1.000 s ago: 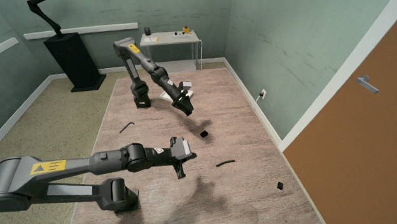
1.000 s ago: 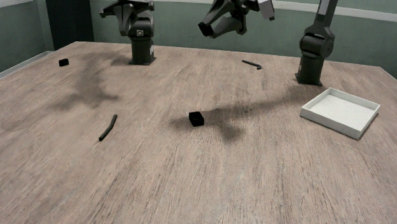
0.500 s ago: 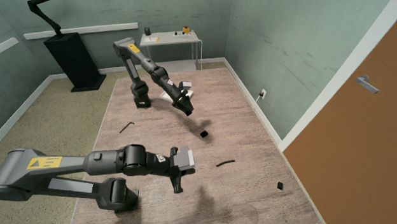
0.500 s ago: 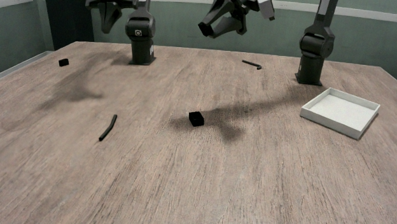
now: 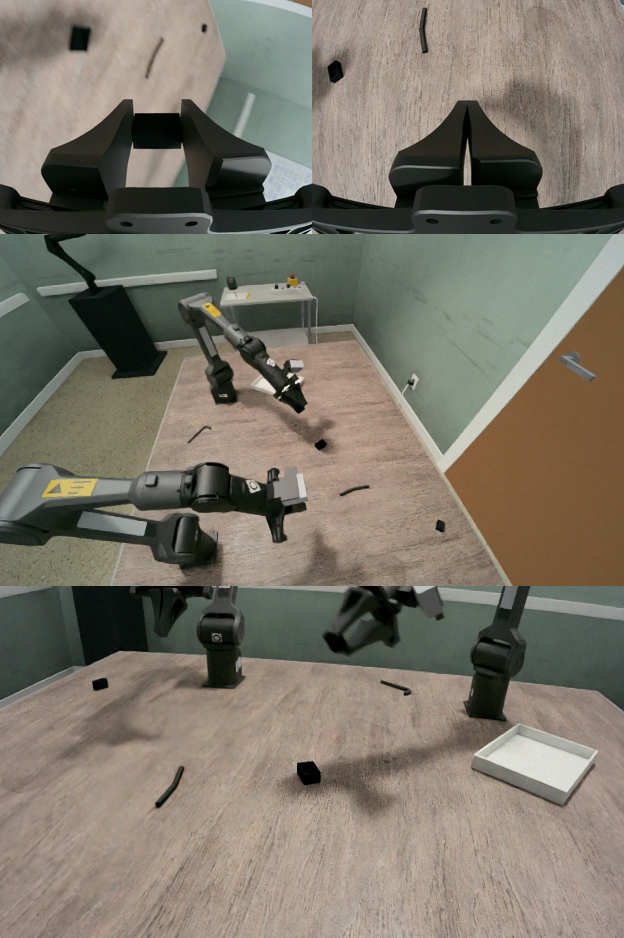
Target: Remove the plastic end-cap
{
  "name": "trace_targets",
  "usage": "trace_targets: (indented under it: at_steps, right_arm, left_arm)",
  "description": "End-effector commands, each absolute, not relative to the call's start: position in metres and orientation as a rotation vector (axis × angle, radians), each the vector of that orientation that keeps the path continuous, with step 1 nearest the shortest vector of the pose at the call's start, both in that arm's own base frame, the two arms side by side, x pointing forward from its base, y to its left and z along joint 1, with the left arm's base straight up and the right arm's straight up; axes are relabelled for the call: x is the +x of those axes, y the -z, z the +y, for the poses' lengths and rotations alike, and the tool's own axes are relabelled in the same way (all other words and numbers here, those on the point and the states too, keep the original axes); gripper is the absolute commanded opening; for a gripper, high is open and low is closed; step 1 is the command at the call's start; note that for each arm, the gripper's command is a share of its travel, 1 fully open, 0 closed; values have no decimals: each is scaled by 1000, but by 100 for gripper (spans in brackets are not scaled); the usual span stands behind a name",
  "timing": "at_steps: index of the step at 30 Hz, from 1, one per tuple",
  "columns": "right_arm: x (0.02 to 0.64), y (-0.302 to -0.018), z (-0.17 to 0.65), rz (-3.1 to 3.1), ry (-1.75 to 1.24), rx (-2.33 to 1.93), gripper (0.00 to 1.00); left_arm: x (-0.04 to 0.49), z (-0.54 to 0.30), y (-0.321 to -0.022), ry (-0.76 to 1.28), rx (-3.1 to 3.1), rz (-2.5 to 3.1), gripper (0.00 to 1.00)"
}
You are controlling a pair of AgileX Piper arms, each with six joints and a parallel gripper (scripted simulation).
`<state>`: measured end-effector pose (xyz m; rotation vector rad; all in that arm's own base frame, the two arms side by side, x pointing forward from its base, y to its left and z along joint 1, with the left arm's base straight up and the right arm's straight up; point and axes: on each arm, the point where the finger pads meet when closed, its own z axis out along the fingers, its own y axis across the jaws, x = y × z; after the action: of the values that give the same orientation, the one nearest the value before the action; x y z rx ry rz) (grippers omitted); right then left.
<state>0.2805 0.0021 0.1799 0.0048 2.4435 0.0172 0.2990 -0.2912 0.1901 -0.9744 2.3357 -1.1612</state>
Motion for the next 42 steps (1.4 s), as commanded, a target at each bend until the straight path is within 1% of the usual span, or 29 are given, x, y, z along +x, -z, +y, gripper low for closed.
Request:
trace_targets:
  at_steps: [1, 5, 6, 10, 22, 26, 33, 42]
  right_arm:
    - [281, -180, 2, 2442, -17, 4, 0]
    - [281, -180, 2, 2442, -17, 4, 0]
    - [281, -180, 2, 2442, -17, 4, 0]
    - [281, -180, 2, 2442, -17, 4, 0]
    - [281, -180, 2, 2442, -17, 4, 0]
    - [281, -180, 2, 2442, -17, 4, 0]
    - [281, -180, 2, 2442, -17, 4, 0]
    - [281, -180, 2, 2442, -17, 4, 0]
  left_arm:
    - [308, -274, -182, 1081, -935, 2355, 0]
    - [318, -249, -170, 956, -878, 2385, 0]
    - [314, -257, -174, 992, -887, 2379, 0]
    - [316, -253, -172, 977, -887, 2380, 0]
    - [333, -177, -140, 640, -730, 2487, 0]
    - [334, -166, -135, 602, -714, 2505, 0]
    - [331, -116, -116, 406, -600, 2599, 0]
    - [320, -68, -100, 244, -485, 2708, 0]
